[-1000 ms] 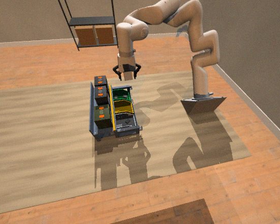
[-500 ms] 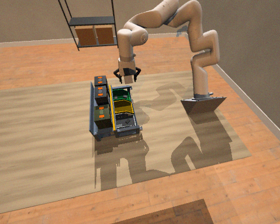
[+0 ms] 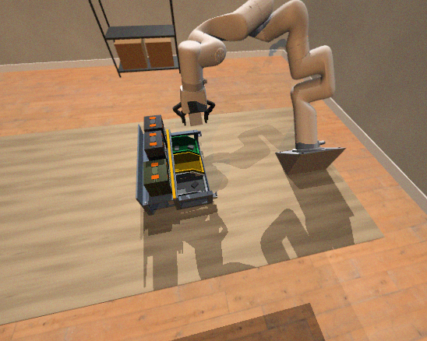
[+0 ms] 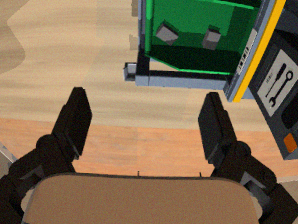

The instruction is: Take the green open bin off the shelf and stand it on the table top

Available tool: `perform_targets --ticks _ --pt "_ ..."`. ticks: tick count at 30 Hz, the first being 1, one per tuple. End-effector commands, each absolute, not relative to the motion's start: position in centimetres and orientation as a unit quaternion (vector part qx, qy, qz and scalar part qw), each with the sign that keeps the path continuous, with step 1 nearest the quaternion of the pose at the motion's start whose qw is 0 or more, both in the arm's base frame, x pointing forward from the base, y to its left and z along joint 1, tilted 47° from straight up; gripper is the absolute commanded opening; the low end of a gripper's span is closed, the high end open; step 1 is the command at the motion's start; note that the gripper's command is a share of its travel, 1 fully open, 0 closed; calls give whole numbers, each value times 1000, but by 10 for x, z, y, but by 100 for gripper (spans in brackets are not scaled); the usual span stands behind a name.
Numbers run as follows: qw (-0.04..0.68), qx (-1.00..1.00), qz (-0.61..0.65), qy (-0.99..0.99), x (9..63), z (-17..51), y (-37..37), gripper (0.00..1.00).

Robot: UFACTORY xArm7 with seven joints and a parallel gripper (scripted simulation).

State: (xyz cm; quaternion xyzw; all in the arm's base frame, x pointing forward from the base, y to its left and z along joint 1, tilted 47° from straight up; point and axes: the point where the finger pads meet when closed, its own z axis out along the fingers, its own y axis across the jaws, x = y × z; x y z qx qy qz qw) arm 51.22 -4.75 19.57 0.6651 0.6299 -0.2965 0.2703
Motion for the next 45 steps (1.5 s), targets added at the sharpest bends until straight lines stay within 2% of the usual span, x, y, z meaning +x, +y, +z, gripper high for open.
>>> perform_targets --ticks 1,45 --pt "271 664 -294 631 513 197 -45 100" --pt "271 664 -294 631 514 202 -38 100"
